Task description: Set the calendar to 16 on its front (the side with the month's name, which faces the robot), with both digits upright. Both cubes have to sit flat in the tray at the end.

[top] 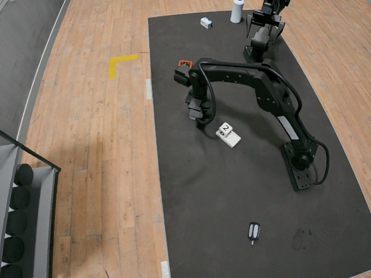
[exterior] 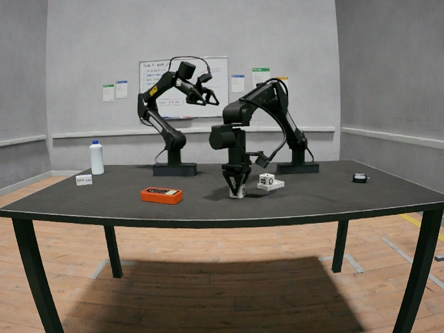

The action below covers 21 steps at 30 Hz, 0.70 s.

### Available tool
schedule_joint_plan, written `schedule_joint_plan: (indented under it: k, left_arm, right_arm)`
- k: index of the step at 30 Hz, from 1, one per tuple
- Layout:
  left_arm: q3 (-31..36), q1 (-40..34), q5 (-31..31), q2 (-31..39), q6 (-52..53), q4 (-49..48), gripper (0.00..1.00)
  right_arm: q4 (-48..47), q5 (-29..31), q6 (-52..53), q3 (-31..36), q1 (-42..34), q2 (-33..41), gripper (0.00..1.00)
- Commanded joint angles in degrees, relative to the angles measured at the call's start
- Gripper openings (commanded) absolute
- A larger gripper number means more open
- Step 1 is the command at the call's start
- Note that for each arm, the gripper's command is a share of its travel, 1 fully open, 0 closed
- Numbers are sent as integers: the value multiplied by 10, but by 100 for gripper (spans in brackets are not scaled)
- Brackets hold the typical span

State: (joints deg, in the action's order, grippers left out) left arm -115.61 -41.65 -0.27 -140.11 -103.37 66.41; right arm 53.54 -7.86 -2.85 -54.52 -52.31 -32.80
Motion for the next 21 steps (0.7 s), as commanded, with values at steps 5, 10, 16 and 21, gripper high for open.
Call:
schedule_joint_plan:
  k: [5, 10, 16, 21]
  left_arm:
    - [-58, -6, 3, 36, -2, 67, 35]
    - [-101, -5, 3, 37, -1, 111, 35]
    - [-94, 1, 8, 42, 11, 100, 35]
    - [-52, 9, 3, 69, 20, 80, 35]
  right_arm:
    - [-1, -2, -3, -15, 5, -2, 100]
    - [-1, -2, -3, -15, 5, -2, 100]
    - [-1, -2, -3, -15, 5, -2, 100]
    - [-1, -2, -3, -15, 5, -2, 100]
